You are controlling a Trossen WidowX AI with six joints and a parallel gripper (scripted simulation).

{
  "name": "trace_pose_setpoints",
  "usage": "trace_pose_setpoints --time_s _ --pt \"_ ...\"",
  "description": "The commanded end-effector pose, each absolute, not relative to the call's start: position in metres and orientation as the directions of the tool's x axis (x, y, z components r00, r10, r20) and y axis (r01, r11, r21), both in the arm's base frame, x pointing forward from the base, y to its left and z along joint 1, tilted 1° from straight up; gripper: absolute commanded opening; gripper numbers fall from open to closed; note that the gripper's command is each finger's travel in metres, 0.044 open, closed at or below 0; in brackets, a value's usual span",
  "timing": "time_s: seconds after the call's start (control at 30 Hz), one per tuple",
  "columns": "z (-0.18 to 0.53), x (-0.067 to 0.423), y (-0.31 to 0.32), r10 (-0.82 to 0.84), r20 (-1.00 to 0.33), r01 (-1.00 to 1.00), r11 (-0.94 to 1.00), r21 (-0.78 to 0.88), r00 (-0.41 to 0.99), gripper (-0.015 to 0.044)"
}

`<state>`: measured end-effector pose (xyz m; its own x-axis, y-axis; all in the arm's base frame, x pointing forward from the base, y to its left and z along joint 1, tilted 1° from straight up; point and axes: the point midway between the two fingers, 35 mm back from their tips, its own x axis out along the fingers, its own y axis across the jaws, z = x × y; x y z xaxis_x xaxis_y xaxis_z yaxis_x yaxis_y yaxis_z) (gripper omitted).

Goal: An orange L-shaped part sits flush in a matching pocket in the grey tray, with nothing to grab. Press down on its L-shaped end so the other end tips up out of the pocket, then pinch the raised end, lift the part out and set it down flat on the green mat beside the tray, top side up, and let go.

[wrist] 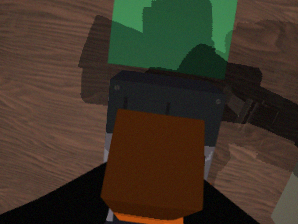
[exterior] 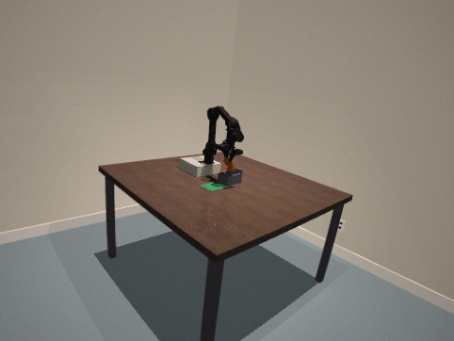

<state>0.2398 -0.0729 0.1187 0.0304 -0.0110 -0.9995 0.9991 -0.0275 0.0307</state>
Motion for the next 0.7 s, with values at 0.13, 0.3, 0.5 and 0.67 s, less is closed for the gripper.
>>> trace_pose_setpoints --time_s 0.13,0.3,0.5,0.67 --pt "0.119 0.237 -0.105 -0.011 -0.999 0.999 -0.025 0.035 0.035 0.0" --pt "0.119 0.234 -0.125 -0.013 -0.999 0.999 -0.025 0.035 0.034 0.0" --pt "0.12 0.231 -0.149 -0.015 -0.999 0.999 -0.025 0.034 0.034 0.0" --pt "0.12 0.229 -0.172 -0.017 -0.999 0.999 -0.025 0.034 0.034 0.0"
